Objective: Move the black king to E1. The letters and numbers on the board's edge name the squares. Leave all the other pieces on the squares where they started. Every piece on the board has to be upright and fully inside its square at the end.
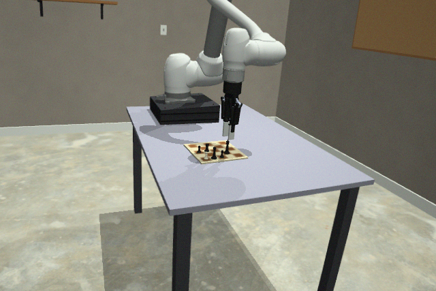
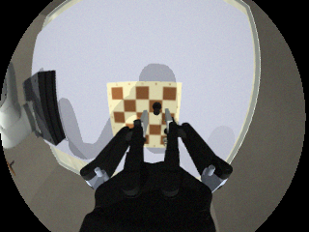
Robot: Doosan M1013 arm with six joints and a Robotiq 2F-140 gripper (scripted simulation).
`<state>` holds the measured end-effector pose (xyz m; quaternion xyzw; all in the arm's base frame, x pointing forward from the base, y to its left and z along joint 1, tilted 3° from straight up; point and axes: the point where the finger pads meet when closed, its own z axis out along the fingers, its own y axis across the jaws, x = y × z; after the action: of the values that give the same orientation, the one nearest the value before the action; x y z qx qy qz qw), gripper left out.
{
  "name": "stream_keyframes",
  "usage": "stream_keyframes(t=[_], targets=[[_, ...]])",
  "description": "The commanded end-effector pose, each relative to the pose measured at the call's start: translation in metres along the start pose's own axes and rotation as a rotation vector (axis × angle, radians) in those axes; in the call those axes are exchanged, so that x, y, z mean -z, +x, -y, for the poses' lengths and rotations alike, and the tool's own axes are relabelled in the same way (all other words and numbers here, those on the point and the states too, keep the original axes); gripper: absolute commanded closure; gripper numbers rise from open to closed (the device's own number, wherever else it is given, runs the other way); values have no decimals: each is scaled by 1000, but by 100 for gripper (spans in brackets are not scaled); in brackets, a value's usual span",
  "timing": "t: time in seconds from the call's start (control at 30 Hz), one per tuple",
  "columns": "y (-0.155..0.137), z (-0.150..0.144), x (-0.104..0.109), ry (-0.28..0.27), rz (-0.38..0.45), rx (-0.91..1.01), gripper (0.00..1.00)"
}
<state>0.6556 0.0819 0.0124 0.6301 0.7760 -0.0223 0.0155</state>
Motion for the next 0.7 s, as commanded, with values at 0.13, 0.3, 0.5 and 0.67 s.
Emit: stream_keyframes(t=[0.13,0.3,0.5,0.67], targets=[[0,0,0,0,0,0,75],[0,0,-4,0,0,0,75],[0,0,-14,0,0,0,75],[0,0,-28,0,0,0,75]])
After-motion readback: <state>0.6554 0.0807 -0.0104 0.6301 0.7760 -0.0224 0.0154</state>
